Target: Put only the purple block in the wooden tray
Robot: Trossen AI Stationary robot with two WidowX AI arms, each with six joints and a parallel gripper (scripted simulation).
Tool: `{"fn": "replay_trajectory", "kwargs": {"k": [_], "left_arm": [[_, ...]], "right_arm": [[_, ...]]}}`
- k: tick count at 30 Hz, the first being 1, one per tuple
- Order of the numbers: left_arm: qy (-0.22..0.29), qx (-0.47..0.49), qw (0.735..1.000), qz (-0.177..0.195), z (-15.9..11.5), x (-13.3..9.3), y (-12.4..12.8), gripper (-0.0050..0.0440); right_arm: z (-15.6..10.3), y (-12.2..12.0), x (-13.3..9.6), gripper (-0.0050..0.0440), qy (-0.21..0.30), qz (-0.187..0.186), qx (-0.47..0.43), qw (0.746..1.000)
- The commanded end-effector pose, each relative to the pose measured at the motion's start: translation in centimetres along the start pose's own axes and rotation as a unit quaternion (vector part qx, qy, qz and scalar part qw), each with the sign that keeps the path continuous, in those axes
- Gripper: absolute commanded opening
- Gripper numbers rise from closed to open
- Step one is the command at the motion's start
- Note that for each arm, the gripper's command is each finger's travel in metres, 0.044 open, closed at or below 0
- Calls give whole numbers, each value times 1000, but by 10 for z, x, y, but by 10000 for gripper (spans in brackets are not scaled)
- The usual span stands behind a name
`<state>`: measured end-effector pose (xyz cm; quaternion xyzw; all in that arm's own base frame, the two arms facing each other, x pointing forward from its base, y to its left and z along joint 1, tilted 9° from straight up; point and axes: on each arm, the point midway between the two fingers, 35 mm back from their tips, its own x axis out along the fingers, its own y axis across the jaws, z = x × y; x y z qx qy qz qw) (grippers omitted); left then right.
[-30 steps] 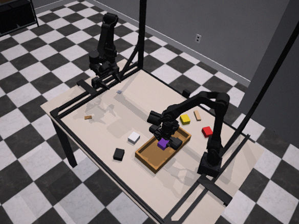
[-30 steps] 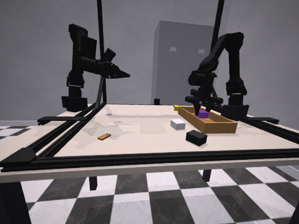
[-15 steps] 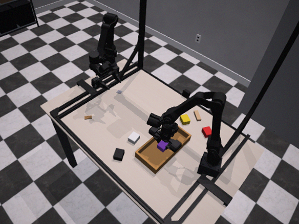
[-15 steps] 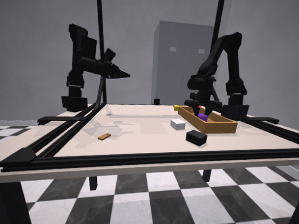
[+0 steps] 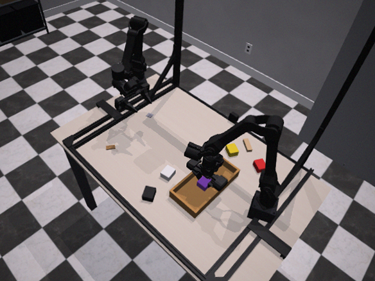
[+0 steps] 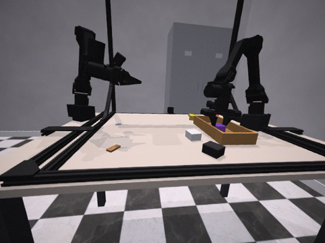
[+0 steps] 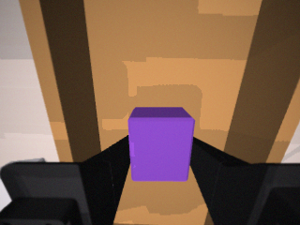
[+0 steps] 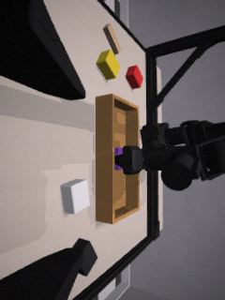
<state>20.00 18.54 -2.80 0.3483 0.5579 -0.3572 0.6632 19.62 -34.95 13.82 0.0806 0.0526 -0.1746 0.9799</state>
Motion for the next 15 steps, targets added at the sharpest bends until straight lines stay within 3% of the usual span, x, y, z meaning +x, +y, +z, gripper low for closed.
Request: {"fn": "replay_trajectory", "kwargs": {"k": [1, 7, 15], "left_arm": [[0, 0, 1000, 0, 0, 0, 0, 144], [0, 0, 1000, 0, 0, 0, 0, 279], [0, 0, 1000, 0, 0, 0, 0, 279]], "right_arm": [[0, 0, 0, 400, 0, 1, -3, 1000], [0, 0, 0, 400, 0, 1, -3, 1000], [0, 0, 0, 400, 0, 1, -3, 1000]]}}
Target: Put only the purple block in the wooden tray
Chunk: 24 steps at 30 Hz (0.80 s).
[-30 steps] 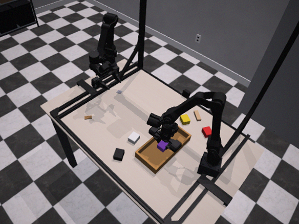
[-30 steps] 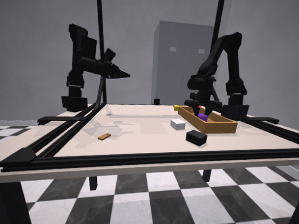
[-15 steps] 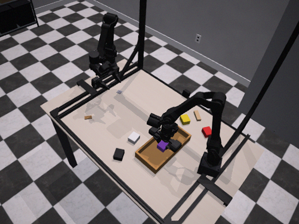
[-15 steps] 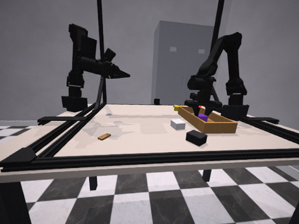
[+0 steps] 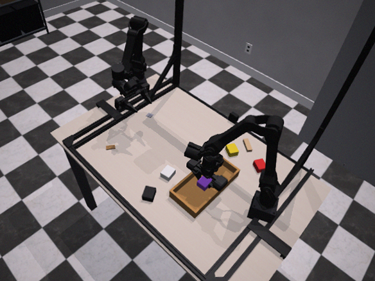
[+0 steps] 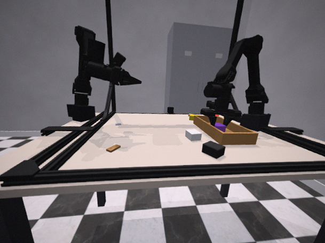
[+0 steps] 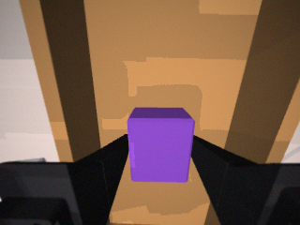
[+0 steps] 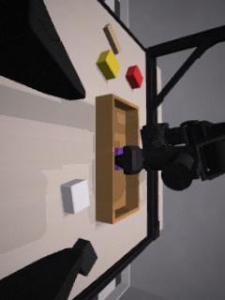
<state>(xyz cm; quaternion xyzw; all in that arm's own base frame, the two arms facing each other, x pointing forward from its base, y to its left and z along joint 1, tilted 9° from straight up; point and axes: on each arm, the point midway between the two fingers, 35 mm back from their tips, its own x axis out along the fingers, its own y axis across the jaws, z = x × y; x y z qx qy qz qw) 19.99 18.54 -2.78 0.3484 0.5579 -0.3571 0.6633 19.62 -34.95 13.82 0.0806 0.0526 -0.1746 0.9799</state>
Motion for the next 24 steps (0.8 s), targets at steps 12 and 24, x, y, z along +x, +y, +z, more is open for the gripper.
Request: {"fn": "replay_trajectory", "kwargs": {"k": [12, 24], "left_arm": [[-1, 0, 1000, -1, 0, -11, 1, 279], [-5, -2, 1000, -7, 1, -73, -3, 279]], "right_arm": [[0, 0, 0, 400, 0, 1, -3, 1000], [0, 0, 0, 400, 0, 1, -3, 1000]]}}
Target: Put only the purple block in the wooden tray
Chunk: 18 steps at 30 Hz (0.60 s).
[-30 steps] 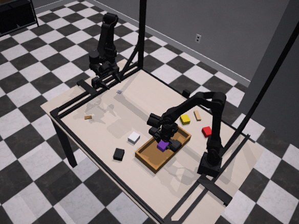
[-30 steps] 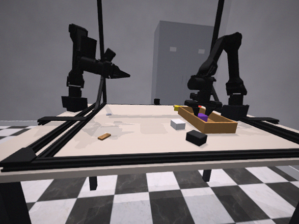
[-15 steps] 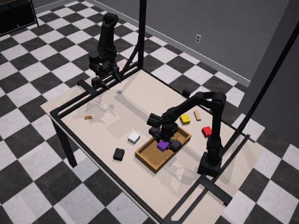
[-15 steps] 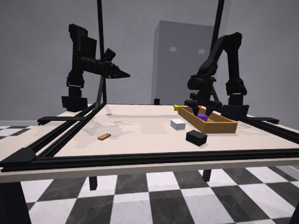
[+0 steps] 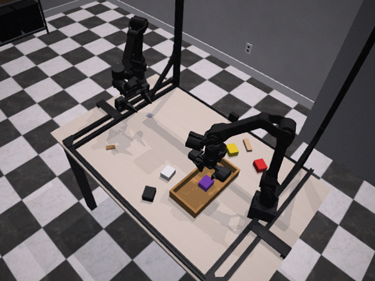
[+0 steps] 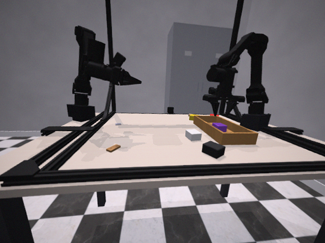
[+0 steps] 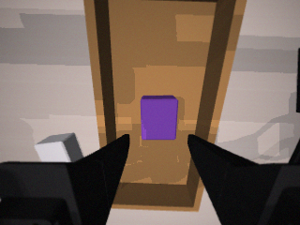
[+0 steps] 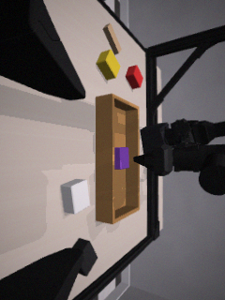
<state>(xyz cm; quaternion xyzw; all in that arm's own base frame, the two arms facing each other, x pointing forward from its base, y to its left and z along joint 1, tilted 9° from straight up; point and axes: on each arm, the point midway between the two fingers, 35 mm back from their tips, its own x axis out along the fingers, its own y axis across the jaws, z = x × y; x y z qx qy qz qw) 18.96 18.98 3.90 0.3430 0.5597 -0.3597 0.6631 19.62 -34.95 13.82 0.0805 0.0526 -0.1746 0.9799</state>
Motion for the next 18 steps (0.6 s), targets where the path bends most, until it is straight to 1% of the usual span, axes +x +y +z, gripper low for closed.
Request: {"fn": "replay_trajectory", "kwargs": {"k": [1, 4, 5, 7, 11, 18], "left_arm": [[-3, 1, 1000, -2, 1, -5, -1, 279], [-3, 1, 1000, -2, 1, -5, -1, 279], [-3, 1, 1000, -2, 1, -5, -1, 303], [-3, 1, 1000, -2, 1, -5, -1, 303], [-3, 1, 1000, -2, 1, -5, -1, 399], [-3, 1, 1000, -2, 1, -5, -1, 400]], "right_arm": [[0, 0, 0, 400, 0, 1, -3, 1000], [0, 0, 0, 400, 0, 1, -3, 1000], [0, 0, 0, 400, 0, 1, -3, 1000], [0, 0, 0, 400, 0, 1, -3, 1000], [0, 0, 0, 400, 0, 1, -3, 1000], [0, 0, 0, 400, 0, 1, -3, 1000]]}}
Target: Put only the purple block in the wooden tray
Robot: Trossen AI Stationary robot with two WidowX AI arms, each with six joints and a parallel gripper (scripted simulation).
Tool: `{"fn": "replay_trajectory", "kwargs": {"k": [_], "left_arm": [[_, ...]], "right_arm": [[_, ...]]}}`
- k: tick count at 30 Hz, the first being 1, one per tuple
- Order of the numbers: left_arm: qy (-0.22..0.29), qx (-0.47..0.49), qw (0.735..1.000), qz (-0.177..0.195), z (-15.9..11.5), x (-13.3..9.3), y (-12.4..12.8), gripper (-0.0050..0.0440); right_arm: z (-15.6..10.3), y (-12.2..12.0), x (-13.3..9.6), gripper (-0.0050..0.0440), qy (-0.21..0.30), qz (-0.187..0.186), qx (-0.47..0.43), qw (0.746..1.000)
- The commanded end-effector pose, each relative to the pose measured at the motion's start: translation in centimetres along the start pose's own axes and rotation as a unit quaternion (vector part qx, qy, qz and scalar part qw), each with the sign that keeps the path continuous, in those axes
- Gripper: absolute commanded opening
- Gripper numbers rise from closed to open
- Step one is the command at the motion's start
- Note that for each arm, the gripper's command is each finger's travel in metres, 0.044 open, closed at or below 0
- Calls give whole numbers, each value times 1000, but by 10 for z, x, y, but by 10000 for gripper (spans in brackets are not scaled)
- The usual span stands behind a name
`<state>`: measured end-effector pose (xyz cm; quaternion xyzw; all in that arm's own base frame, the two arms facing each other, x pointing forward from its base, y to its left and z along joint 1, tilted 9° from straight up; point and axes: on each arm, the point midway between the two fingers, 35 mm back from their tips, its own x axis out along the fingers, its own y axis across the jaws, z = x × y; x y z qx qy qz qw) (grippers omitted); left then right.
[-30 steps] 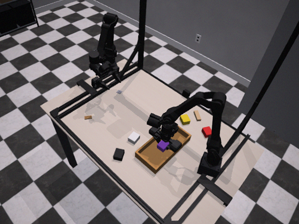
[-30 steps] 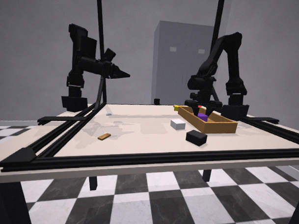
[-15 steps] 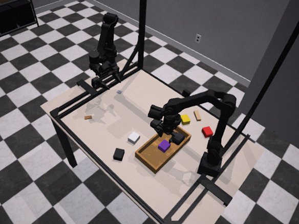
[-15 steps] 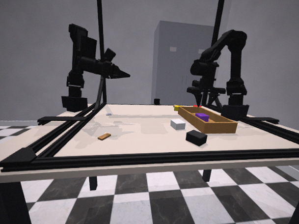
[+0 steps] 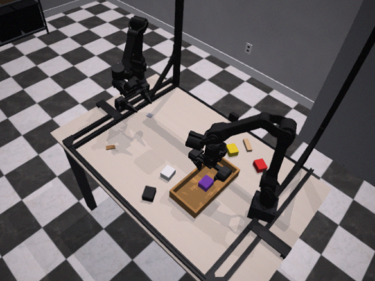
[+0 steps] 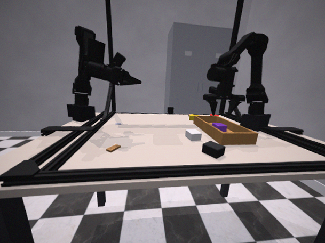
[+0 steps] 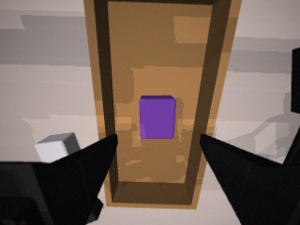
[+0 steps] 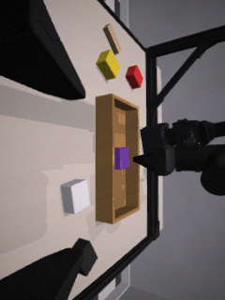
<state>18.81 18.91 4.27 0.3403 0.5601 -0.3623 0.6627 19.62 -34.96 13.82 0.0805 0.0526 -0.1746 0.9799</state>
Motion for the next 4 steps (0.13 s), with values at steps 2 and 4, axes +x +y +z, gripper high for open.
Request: {"fn": "replay_trajectory", "kwargs": {"k": [2, 4], "left_arm": [[-2, 1, 1000, 2, 0, -1, 1, 400], [-2, 1, 1000, 2, 0, -1, 1, 400]], "right_arm": [[0, 0, 0, 400, 0, 1, -3, 1000], [0, 0, 0, 400, 0, 1, -3, 1000]]}}
